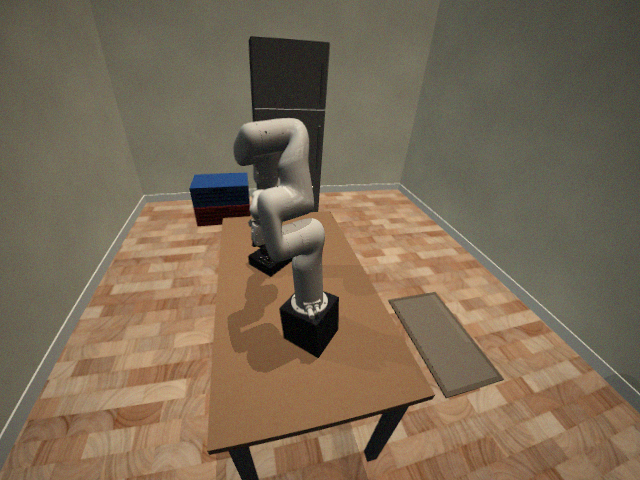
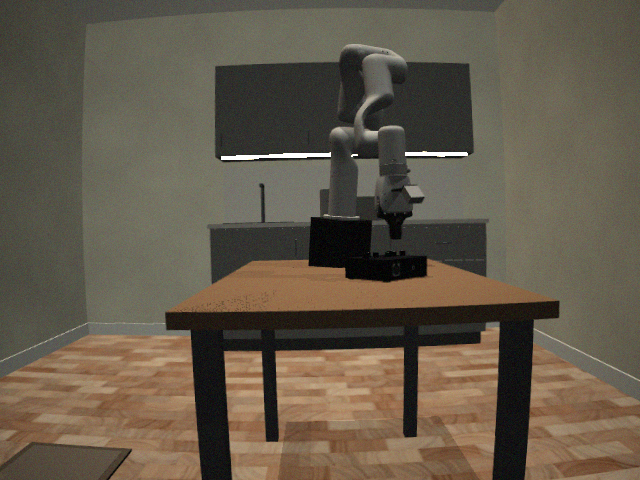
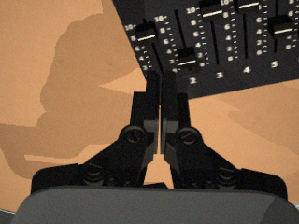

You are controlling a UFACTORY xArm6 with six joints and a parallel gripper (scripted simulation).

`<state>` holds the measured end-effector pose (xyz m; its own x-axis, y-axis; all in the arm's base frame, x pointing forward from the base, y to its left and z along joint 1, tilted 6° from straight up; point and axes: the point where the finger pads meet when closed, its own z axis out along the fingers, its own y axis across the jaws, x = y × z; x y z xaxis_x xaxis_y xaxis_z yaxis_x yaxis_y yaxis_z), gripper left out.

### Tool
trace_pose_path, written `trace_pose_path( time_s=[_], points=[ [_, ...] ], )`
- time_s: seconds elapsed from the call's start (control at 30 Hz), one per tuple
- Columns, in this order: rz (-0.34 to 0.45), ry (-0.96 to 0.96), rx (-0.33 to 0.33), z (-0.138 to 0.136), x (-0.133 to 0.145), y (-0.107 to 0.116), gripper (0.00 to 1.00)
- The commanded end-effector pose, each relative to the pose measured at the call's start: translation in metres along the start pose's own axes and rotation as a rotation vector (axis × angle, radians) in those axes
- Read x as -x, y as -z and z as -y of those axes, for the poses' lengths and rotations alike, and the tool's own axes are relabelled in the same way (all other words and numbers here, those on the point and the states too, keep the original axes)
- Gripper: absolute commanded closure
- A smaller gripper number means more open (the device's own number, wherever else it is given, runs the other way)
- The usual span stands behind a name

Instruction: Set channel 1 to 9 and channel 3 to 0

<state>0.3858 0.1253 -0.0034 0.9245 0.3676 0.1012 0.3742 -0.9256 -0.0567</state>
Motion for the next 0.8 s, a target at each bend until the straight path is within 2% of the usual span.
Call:
trace_pose_path(
  time_s=[0.0, 0.2, 0.27, 0.3, 0.43, 0.77],
  points=[
    [0.001, -0.253, 0.016, -0.002, -0.007, 0.001, 1.00],
    [-0.005, -0.576, 0.006, -0.005, -0.016, 0.000, 1.00],
    [-0.005, -0.576, 0.006, -0.005, -0.016, 0.000, 1.00],
    [-0.004, -0.726, 0.011, -0.005, -0.018, 0.000, 1.00],
    [-0.011, -0.880, -0.010, -0.008, -0.025, 0.000, 1.00],
    [-0.021, -1.401, -0.053, -0.014, -0.043, -0.001, 1.00]
  ],
)
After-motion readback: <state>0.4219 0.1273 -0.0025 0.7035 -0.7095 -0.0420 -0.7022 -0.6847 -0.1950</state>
